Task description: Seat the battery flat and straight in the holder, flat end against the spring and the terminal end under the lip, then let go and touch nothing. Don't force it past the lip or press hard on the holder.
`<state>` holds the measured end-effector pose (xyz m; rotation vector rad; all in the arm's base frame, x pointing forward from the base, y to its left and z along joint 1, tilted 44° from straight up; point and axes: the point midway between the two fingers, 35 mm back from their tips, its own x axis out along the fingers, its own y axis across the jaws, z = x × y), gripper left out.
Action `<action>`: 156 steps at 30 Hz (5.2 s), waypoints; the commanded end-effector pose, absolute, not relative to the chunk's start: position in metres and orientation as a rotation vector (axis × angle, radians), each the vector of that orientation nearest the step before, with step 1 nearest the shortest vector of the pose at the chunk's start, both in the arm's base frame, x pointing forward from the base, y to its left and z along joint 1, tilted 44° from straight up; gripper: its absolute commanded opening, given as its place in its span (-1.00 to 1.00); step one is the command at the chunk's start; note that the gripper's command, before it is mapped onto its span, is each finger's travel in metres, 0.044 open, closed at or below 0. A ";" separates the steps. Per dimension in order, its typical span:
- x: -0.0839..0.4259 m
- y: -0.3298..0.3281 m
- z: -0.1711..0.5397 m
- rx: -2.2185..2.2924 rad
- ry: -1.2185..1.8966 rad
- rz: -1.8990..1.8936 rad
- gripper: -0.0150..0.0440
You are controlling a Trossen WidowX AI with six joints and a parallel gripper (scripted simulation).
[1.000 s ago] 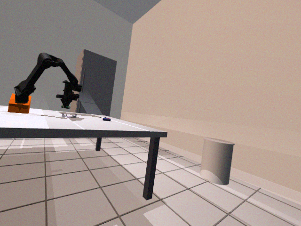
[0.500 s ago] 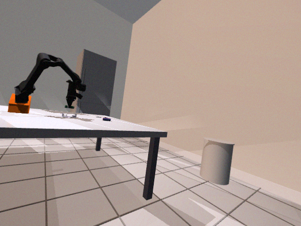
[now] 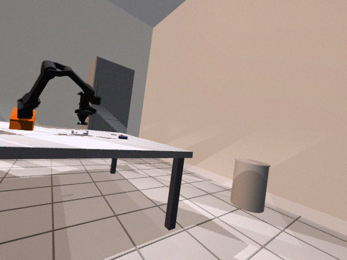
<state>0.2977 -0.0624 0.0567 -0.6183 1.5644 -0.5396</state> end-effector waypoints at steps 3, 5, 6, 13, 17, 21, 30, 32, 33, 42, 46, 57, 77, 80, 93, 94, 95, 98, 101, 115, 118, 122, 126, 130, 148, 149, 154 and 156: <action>0.298 -0.069 0.048 -0.627 1.520 -0.507 -0.27; 0.298 -0.072 0.045 -0.629 1.499 -0.496 -0.27; 0.299 -0.073 0.044 -0.629 1.489 -0.491 -0.27; 0.300 -0.082 0.036 -0.640 1.415 -0.457 -0.27; 0.300 -0.087 0.032 -0.650 1.372 -0.441 -0.27; 0.300 -0.090 0.031 -0.656 1.345 -0.432 -0.27; 0.298 -0.092 0.028 -0.655 1.312 -0.412 -0.27; 0.298 -0.093 0.027 -0.655 1.302 -0.406 -0.27; 0.298 -0.093 0.026 -0.655 1.297 -0.403 -0.27; 0.296 -0.095 0.023 -0.659 1.249 -0.378 -0.27; 0.295 -0.097 0.022 -0.661 1.228 -0.366 -0.27; 0.292 -0.100 0.020 -0.671 1.167 -0.337 -0.27; 0.282 -0.104 0.019 -0.686 1.106 -0.307 -0.27; 0.279 -0.104 0.019 -0.686 1.106 -0.306 -0.27; 0.269 -0.105 0.019 -0.684 1.109 -0.303 -0.27; 0.268 -0.105 0.019 -0.683 1.110 -0.302 -0.27; 0.267 -0.105 0.020 -0.683 1.111 -0.302 -0.27; 0.265 -0.105 0.020 -0.682 1.115 -0.301 -0.27; 0.265 -0.105 0.020 -0.680 1.119 -0.301 -0.27; 0.268 -0.106 0.017 -0.656 1.178 -0.316 -0.27; 0.268 -0.106 0.017 -0.650 1.195 -0.320 -0.27; 0.269 -0.106 0.016 -0.641 1.217 -0.326 -0.27; 0.270 -0.107 0.015 -0.633 1.238 -0.332 -0.27; 0.271 -0.107 0.014 -0.625 1.260 -0.338 -0.27; 0.275 -0.109 0.012 -0.593 1.357 -0.368 -0.27; 0.275 -0.109 0.011 -0.592 1.362 -0.370 -0.27; 0.276 -0.109 0.011 -0.584 1.388 -0.379 -0.27; 0.276 -0.109 0.011 -0.581 1.399 -0.383 -0.27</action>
